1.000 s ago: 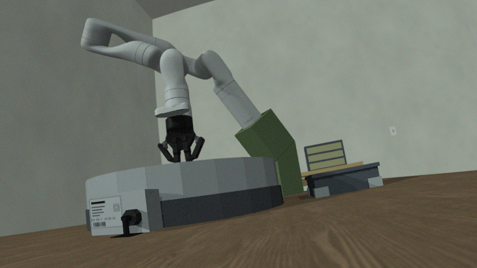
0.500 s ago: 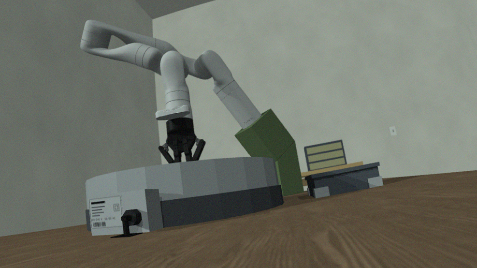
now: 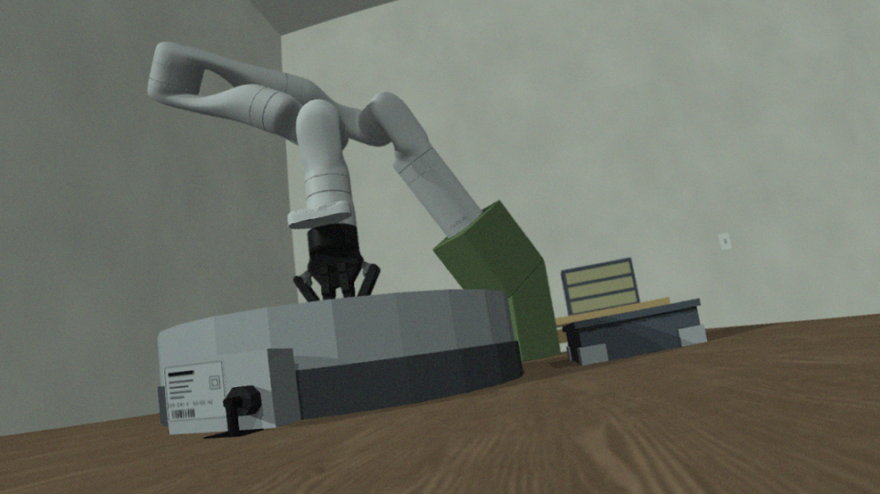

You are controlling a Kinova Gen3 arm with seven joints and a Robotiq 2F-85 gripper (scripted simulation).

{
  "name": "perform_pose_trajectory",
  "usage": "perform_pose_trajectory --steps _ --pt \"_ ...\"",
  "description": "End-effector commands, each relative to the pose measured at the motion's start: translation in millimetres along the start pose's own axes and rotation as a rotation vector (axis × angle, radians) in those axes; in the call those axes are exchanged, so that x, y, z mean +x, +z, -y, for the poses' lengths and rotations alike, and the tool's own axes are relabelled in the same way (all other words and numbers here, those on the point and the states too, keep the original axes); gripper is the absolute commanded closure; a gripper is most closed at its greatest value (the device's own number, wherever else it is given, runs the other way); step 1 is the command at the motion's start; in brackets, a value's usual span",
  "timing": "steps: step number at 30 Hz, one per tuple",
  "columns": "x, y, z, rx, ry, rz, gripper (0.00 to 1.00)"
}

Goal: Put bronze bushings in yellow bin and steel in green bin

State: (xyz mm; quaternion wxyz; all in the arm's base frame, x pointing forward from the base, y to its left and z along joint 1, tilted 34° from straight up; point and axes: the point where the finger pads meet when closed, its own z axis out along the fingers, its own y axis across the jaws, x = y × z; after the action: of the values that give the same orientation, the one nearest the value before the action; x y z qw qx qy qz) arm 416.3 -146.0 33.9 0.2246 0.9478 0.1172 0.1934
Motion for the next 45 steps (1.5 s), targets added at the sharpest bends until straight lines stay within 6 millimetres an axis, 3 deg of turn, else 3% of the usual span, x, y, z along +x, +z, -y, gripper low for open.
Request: perform_pose_trajectory --steps 1,21,22,45 --pt "-0.4 2.8 0.8 0.002 0.0 0.001 0.82" --pt "-0.4 12.3 0.9 0.002 0.0 0.001 0.82" --pt "-0.3 12.2 0.7 0.001 0.0 0.001 1.0" --pt "-0.5 12.3 -1.8 -0.004 0.002 0.001 1.0"
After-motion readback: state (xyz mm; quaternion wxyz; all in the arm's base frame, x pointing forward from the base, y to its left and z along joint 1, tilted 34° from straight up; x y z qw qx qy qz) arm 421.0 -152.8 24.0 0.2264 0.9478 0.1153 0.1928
